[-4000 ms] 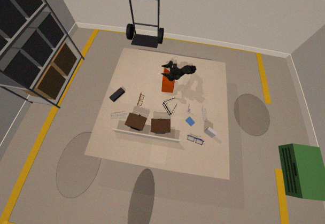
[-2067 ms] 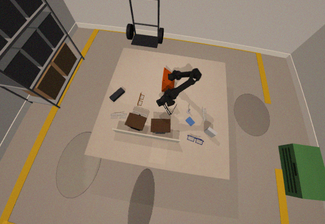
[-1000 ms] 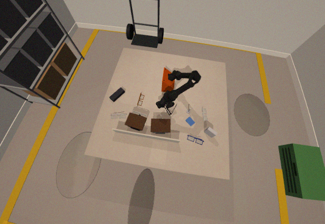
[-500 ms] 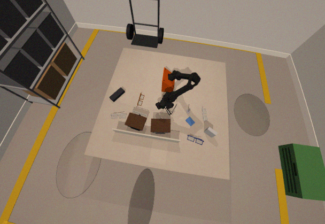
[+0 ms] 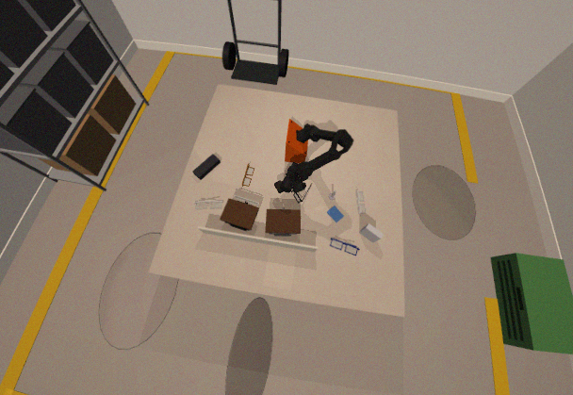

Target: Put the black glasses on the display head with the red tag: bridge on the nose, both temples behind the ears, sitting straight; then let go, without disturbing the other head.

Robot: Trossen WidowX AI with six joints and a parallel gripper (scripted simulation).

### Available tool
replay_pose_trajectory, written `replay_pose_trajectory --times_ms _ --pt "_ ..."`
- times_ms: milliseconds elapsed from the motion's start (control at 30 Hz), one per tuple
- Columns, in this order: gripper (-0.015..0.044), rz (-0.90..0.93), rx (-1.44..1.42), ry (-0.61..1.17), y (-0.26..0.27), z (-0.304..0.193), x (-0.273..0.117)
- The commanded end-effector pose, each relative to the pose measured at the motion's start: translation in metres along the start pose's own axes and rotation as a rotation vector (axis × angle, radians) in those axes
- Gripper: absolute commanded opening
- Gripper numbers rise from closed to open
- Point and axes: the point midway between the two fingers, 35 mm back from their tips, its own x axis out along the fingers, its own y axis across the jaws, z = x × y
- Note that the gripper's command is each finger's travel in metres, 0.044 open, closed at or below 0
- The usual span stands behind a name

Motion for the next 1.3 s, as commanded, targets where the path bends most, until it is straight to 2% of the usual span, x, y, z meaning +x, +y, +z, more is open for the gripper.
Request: replay_pose_trajectory --times_ms 0,167,767,933,1267 --pt "0.012 0.004 0.006 -0.002 0.003 -0.001 0.001" --pt "0.012 0.004 0.006 -0.002 0.006 -0.001 0.001" --pt "0.0 0.0 -0.001 -0.001 0.003 0.0 0.0" --pt "0.0 0.0 0.0 0.0 0.002 0.0 -0.001" --pt "0.0 -0.006 0.004 0.004 -0.002 0.001 -0.052"
